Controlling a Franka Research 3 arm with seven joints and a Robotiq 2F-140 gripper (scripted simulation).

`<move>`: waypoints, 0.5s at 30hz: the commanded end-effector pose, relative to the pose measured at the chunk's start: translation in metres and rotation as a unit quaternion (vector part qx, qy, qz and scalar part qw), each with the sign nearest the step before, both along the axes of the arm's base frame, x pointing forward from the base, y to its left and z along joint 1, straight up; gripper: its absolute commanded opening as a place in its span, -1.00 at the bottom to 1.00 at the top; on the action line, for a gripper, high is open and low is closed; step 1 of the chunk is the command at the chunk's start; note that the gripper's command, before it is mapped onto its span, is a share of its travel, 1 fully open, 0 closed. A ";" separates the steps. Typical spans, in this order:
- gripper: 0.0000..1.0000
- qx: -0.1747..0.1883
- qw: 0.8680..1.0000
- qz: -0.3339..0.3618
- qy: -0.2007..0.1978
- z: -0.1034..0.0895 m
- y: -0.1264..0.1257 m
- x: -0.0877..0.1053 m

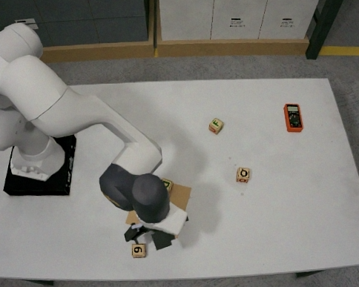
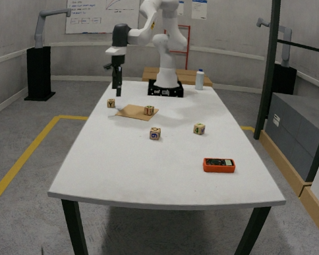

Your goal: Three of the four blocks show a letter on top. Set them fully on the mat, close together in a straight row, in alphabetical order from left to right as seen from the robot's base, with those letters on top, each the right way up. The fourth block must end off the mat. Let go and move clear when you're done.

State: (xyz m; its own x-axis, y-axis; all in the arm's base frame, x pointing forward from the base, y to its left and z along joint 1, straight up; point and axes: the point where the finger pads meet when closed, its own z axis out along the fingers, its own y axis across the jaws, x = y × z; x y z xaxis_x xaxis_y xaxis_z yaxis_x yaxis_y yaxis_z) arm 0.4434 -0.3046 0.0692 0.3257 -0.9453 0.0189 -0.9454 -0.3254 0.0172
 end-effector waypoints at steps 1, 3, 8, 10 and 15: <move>1.00 0.004 0.998 0.068 0.007 -0.001 0.010 0.010; 1.00 0.004 0.996 0.088 0.008 -0.001 0.016 0.017; 1.00 0.004 0.992 0.129 0.011 -0.001 0.028 0.032; 1.00 0.004 0.989 0.148 0.012 -0.001 0.034 0.038; 1.00 0.003 0.981 0.196 0.014 -0.002 0.050 0.055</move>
